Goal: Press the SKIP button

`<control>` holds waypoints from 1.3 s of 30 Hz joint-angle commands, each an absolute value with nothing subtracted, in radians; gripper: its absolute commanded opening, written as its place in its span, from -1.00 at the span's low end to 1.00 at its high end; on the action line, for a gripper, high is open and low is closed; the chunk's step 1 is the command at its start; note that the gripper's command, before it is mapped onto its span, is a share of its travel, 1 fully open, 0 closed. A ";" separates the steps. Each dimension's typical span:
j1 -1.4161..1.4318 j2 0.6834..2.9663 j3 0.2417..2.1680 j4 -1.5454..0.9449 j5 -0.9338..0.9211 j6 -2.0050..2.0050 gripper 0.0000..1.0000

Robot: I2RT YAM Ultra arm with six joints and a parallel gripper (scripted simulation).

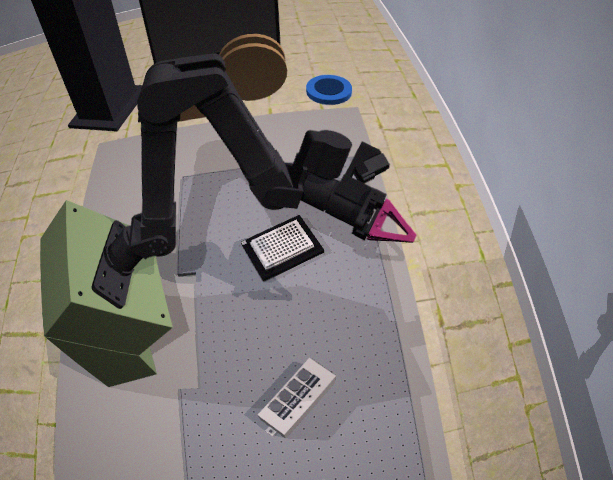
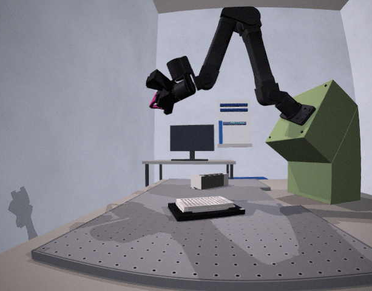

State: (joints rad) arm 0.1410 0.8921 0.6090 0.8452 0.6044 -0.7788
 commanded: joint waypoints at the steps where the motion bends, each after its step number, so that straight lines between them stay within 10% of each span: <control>1: 0.103 0.936 0.657 0.801 0.531 -0.722 -1.00; 39: -0.237 1.140 0.811 0.238 0.012 -0.406 -1.00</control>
